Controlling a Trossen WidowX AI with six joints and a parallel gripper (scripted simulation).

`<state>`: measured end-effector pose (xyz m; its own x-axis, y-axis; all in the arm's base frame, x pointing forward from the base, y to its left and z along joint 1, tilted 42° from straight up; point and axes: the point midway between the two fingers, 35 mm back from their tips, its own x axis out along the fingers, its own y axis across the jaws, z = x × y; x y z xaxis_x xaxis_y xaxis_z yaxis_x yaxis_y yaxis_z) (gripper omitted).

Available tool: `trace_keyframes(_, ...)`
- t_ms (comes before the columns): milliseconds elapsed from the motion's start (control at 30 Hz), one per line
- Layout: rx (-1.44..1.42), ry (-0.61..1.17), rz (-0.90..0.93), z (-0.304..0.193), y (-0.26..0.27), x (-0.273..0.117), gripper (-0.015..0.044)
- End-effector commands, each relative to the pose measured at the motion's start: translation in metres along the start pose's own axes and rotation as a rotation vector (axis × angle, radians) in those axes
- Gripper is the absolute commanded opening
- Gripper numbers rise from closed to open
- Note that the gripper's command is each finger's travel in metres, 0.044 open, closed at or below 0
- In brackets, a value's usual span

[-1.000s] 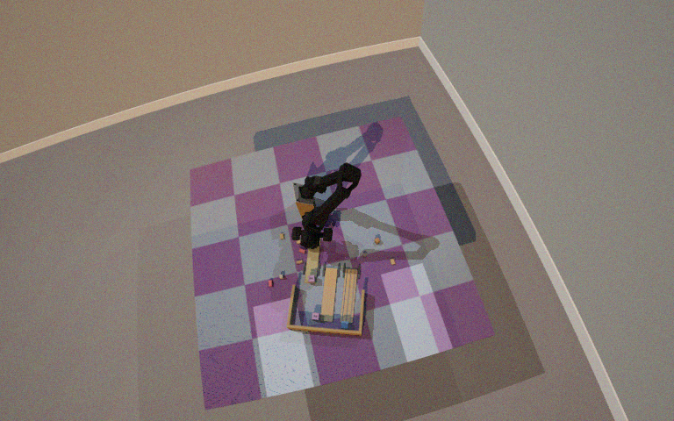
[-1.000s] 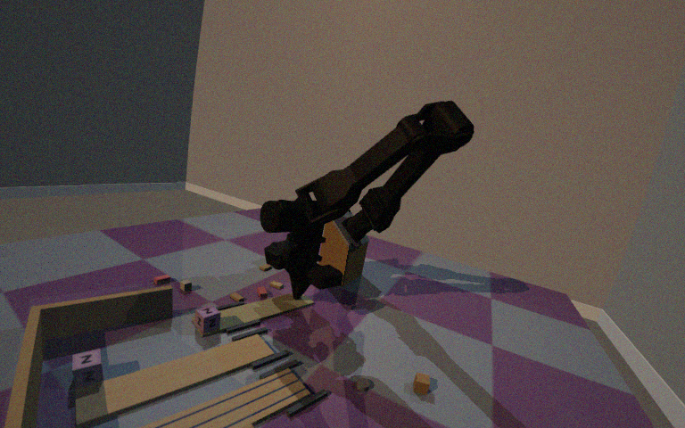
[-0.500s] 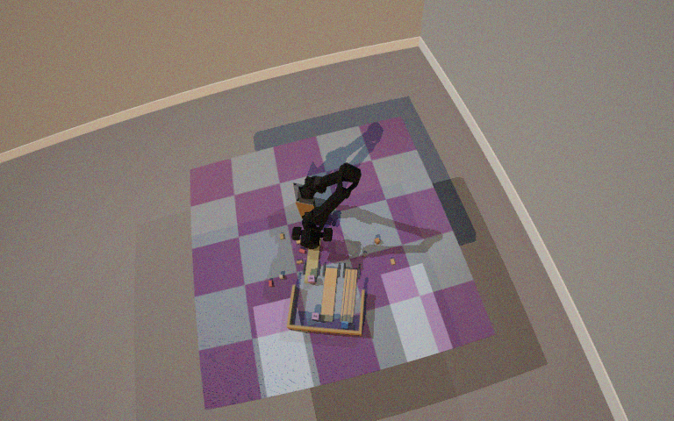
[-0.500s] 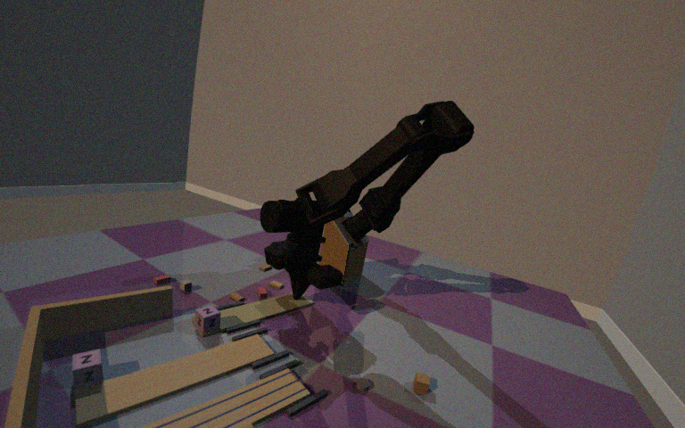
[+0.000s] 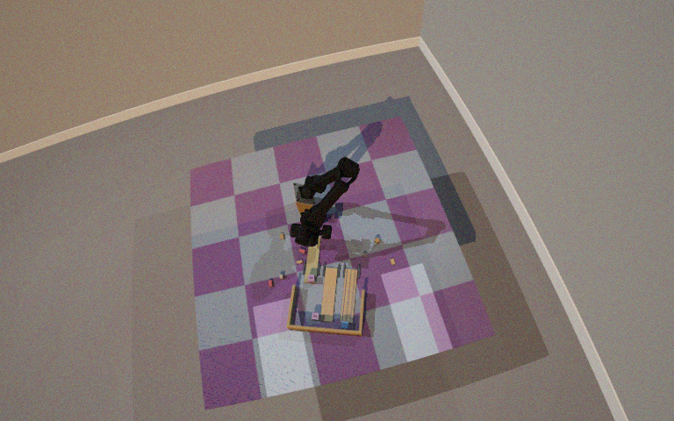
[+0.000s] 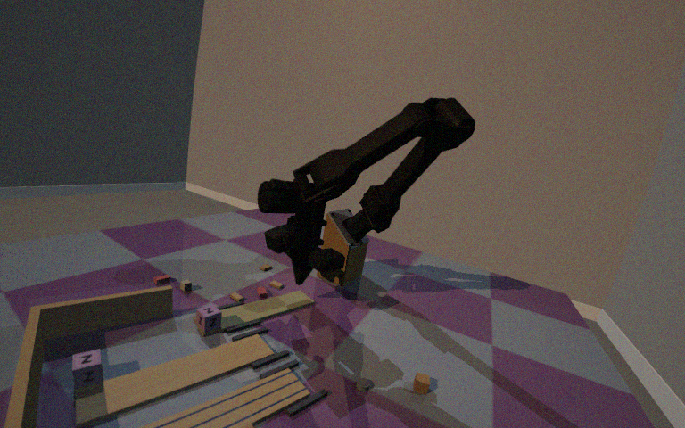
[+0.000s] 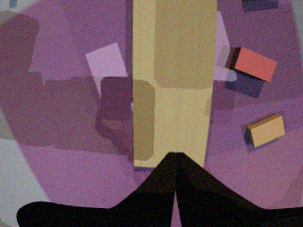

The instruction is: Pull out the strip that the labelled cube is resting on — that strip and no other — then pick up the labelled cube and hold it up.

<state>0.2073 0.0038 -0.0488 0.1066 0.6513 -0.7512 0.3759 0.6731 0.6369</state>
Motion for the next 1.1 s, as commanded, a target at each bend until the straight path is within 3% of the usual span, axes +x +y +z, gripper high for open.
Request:
trace_keyframes(0, -0.002, 0.008, -0.003, -0.001, 0.0, -0.006, 0.0)
trace_keyframes(167, -0.151, 0.007, -0.003, 0.023, 0.002, -0.006, 0.0131)
trace_keyframes(567, -0.157, 0.004, -0.003, 0.069, 0.005, -0.014, 0.044)
trace_keyframes(1067, -0.16, 0.001, -0.003, 0.128, 0.009, -0.023, 0.044)
